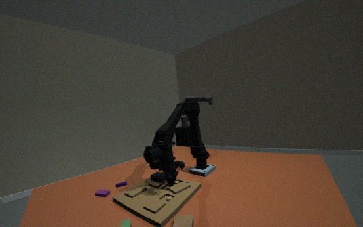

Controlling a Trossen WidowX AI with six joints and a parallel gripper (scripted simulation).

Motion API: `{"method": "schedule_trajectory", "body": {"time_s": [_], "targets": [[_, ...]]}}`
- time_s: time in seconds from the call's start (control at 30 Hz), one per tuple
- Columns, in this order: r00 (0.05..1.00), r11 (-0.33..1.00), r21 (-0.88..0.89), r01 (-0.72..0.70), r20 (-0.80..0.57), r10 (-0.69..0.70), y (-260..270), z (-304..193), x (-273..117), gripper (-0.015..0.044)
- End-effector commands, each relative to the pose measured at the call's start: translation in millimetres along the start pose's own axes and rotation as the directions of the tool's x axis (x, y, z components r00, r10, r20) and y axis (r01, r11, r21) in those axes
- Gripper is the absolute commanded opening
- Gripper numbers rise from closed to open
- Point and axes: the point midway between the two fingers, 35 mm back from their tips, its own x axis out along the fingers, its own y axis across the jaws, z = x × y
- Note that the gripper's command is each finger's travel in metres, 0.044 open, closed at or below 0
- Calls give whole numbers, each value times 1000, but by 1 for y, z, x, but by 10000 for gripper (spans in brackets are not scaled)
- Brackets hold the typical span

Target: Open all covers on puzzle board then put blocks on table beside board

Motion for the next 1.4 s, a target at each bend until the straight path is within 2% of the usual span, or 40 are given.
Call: {"method": "schedule_trajectory", "body": {"time_s": [0.0, 0.83, 1.37], "targets": [[1000, 1000, 3, -8, 5, 8, 7, -4, -2, 0], [1000, 1000, 3, -9, 3, 9, 20, -24, -3, 0], [1000, 1000, 3, -9, 3, 9, 22, -24, -22, 0]]}}
